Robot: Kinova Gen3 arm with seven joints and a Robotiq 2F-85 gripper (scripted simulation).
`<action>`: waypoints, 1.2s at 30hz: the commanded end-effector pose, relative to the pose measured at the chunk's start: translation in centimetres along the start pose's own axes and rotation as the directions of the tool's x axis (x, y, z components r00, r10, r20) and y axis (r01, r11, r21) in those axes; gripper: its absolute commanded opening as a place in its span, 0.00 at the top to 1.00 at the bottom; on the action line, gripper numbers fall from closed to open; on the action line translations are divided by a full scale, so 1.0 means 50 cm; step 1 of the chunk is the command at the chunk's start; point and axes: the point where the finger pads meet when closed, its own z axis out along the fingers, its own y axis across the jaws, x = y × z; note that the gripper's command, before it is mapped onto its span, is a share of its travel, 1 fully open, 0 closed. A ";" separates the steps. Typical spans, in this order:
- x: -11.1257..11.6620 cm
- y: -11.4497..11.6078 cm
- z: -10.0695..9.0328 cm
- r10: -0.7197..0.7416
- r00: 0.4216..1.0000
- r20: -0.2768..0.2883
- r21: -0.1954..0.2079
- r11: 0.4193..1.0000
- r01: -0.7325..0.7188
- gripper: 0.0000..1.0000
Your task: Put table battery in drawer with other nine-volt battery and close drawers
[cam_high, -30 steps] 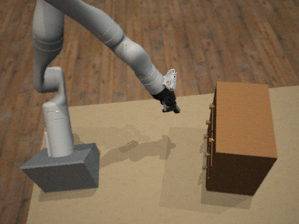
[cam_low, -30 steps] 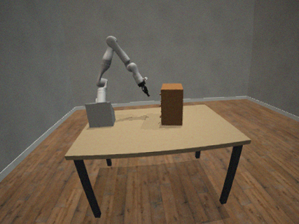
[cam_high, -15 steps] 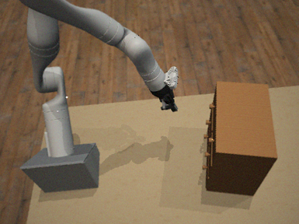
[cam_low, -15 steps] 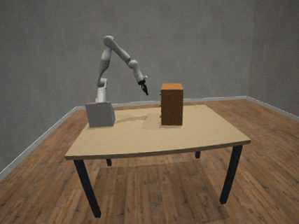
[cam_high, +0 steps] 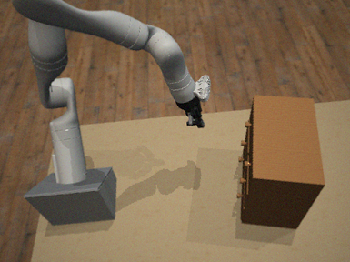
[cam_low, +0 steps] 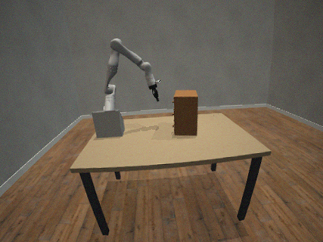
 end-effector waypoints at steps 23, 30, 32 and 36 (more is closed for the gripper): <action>-0.010 0.002 -0.051 0.007 0.988 0.151 0.006 1.000 -0.008 1.00; -0.015 0.002 -0.064 0.007 0.981 0.195 0.006 1.000 -0.008 1.00; -0.017 0.002 -0.068 0.007 0.978 0.206 0.006 1.000 -0.008 1.00; -0.019 0.002 -0.074 0.006 0.974 0.227 0.007 1.000 -0.008 1.00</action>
